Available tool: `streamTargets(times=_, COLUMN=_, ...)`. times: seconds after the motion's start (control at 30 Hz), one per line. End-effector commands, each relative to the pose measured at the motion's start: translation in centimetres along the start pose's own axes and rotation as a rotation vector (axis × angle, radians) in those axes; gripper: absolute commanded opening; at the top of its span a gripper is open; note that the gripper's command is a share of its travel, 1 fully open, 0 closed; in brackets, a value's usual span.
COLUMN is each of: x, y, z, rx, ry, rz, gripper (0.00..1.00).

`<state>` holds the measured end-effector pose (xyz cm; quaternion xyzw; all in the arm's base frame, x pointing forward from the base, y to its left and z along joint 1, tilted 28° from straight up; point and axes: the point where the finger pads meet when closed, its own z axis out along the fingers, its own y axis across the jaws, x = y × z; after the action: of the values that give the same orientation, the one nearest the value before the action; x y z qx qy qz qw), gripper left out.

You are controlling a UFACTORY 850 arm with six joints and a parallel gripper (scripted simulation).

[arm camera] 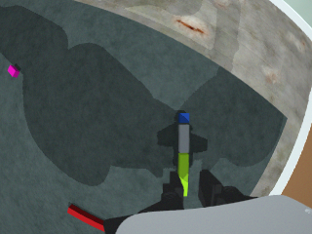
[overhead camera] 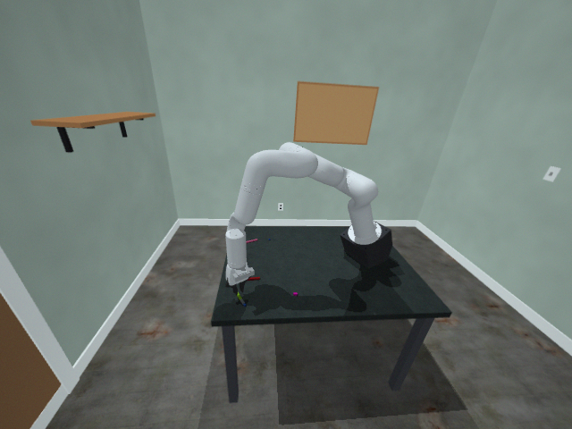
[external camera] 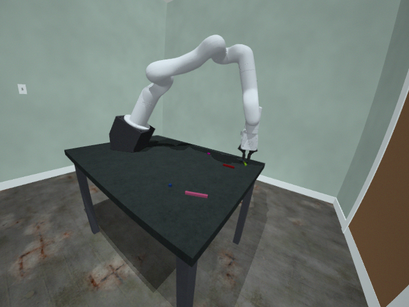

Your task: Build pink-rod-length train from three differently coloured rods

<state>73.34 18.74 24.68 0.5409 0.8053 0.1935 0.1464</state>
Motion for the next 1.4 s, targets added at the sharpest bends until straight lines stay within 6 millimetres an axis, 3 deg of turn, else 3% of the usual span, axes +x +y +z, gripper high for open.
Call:
streamTargets(times=0.0, x=0.0, y=0.1, z=-2.0, rx=-0.002, ry=0.000, rz=0.000, gripper=0.24)
streamTargets(times=0.33, x=0.0, y=0.1, z=-5.5, rx=-0.002, ry=0.000, rz=0.000, gripper=0.24)
streamTargets(times=0.53, x=0.0, y=0.1, z=-6.1, rx=-0.002, ry=0.000, rz=0.000, gripper=0.24)
streamTargets(times=0.57, x=0.0, y=0.1, z=-6.1, rx=-0.002, ry=0.000, rz=0.000, gripper=1.00)
streamTargets(times=1.37, x=0.0, y=0.1, z=-6.1, rx=-0.002, ry=0.000, rz=0.000, gripper=1.00)
